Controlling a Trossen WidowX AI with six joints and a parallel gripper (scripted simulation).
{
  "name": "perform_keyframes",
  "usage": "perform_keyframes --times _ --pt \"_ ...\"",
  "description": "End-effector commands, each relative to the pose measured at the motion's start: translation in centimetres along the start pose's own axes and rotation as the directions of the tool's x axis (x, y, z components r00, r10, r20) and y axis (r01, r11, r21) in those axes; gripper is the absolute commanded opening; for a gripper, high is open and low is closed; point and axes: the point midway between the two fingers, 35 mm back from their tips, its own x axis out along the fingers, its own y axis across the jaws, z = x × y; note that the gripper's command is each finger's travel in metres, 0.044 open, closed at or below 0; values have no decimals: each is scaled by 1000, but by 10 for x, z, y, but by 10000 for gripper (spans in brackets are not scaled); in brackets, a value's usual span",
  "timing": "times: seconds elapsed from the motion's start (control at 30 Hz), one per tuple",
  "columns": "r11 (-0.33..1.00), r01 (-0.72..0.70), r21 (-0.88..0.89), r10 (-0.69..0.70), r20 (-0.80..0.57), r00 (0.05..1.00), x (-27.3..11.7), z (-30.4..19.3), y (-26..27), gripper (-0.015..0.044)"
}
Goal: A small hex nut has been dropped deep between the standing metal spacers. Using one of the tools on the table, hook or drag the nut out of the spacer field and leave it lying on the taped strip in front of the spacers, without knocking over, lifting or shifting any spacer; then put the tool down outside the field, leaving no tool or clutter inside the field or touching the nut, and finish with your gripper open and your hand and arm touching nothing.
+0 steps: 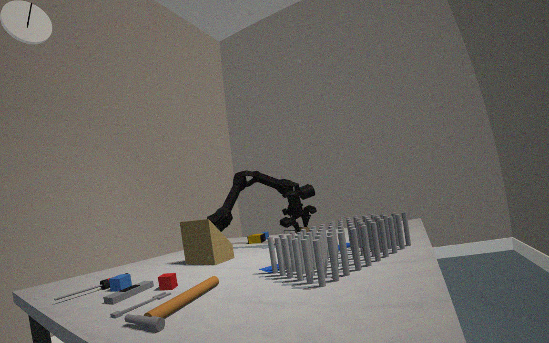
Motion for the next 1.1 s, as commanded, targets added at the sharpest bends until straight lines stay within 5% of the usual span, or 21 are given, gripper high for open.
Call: perform_keyframes --times 0.0,1.07 --pt "1000 1 7 -1 1 1000 2 0 1 0" --pt "1000 13 16 -13 10 1000 22 1 8 0"
